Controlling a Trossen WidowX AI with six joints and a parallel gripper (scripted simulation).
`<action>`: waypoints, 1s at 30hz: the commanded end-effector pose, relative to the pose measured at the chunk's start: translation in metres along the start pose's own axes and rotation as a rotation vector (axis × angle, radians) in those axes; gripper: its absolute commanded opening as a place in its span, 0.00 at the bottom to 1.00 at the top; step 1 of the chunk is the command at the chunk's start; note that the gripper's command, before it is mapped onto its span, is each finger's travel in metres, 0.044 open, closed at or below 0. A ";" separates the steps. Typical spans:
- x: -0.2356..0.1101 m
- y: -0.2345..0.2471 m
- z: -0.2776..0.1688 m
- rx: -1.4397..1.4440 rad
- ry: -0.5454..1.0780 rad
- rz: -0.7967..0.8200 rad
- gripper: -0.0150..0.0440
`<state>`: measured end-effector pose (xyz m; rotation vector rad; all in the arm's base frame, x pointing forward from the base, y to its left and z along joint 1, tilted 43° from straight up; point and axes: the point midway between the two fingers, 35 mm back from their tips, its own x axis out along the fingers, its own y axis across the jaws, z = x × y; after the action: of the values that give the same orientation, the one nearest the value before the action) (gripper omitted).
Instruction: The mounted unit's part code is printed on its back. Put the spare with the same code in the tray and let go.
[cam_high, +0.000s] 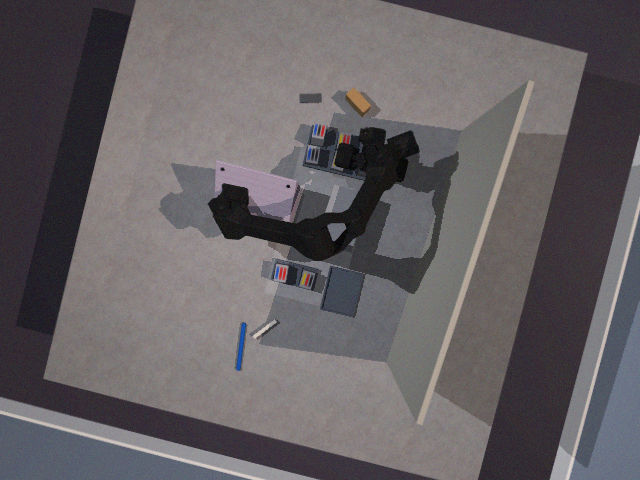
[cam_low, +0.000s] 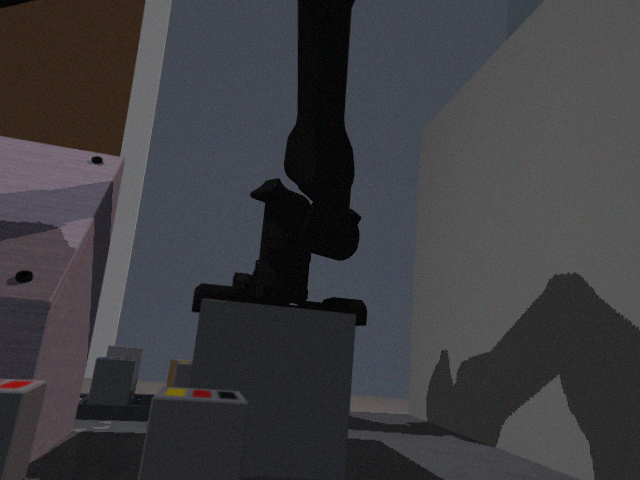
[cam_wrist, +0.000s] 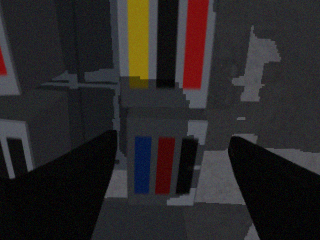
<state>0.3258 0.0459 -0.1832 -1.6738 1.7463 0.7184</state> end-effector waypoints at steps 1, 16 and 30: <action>0.011 0.005 -0.002 -0.009 0.011 0.010 0.76; 0.017 0.006 -0.002 -0.009 0.012 0.010 0.76; 0.017 0.006 -0.002 -0.009 0.012 0.010 0.76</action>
<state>0.3208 0.0343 -0.1940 -1.6737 1.7603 0.7223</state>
